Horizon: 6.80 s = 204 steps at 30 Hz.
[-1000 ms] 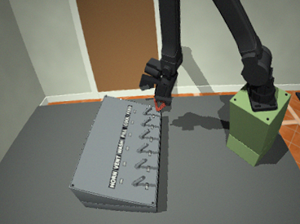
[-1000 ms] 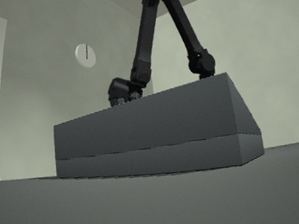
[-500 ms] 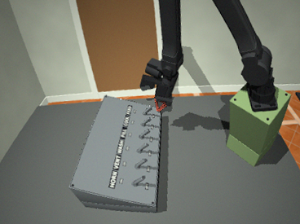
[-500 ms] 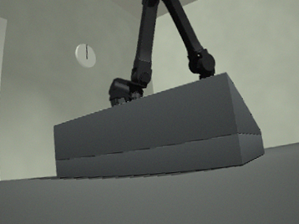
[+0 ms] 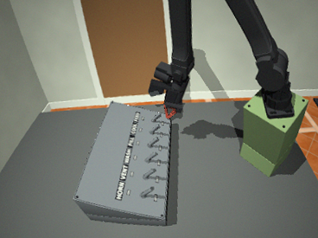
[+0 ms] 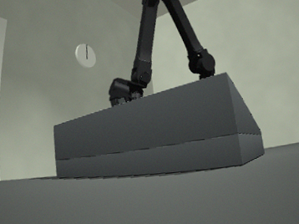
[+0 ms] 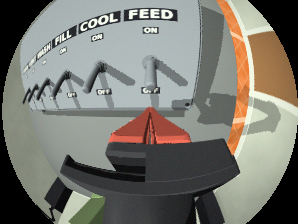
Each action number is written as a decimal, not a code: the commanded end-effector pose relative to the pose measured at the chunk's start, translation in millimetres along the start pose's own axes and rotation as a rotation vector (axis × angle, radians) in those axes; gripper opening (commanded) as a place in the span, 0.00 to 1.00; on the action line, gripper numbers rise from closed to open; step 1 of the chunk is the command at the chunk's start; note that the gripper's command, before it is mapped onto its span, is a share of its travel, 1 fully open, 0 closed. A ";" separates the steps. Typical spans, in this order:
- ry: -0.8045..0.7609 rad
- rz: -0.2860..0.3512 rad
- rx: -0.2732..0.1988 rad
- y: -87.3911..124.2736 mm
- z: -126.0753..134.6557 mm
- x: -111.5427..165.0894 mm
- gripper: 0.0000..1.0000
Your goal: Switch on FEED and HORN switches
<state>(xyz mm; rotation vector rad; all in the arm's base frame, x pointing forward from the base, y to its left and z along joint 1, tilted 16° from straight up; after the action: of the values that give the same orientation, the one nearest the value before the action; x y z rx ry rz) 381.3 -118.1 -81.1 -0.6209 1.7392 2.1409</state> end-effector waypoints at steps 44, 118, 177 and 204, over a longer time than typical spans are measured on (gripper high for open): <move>0.011 -0.031 0.011 4.5 -2.4 -25.6 0.00; 0.025 -0.047 0.009 5.7 -0.6 -62.5 0.00; 0.028 -0.052 0.011 6.3 -0.7 -74.0 0.00; 0.029 -0.053 0.011 6.3 -0.8 -74.4 0.00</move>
<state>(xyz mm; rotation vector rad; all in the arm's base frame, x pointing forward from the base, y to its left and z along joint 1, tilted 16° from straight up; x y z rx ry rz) 401.6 -114.8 -68.0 -0.5589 1.7527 2.1660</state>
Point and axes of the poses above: the point where the finger pads meet when closed, its own y axis back along the fingers, its own z axis across the jaws, x = y × z, the point moved 6 cm from there along y, back along the fingers
